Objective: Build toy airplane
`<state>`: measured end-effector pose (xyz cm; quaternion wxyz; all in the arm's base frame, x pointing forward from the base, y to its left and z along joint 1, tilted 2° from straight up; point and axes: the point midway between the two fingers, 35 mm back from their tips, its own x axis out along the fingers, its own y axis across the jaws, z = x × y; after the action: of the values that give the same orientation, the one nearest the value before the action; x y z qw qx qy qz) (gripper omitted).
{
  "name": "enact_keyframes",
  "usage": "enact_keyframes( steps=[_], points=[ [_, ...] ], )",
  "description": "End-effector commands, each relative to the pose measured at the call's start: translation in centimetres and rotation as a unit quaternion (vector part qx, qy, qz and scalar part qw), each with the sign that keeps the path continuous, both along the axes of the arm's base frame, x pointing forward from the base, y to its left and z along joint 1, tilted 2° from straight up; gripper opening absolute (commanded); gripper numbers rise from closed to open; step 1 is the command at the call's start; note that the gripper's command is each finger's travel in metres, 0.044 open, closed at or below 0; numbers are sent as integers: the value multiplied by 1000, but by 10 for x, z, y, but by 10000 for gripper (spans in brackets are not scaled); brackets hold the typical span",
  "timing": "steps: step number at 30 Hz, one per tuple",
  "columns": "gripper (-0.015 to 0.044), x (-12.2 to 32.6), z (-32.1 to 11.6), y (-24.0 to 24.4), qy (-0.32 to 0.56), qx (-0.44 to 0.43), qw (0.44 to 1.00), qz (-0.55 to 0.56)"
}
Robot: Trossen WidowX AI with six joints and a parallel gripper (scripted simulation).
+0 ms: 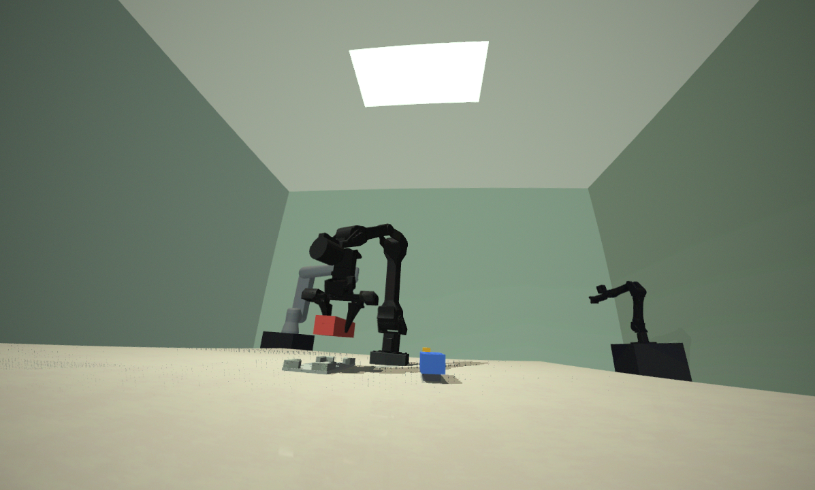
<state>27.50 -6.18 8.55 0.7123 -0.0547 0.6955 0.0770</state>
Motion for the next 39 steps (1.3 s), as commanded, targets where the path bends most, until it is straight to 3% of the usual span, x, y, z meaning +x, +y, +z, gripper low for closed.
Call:
enact_keyframes(
  steps=[1,7,15,39],
  points=[
    [0,-5,-8,-11,3,0,1000,5],
    [0,-10,-14,-23,3,0,1000,9],
    [195,-10,-15,-23,3,0,1000,9],
    [195,-9,-32,-23,3,0,1000,9]
  ],
)
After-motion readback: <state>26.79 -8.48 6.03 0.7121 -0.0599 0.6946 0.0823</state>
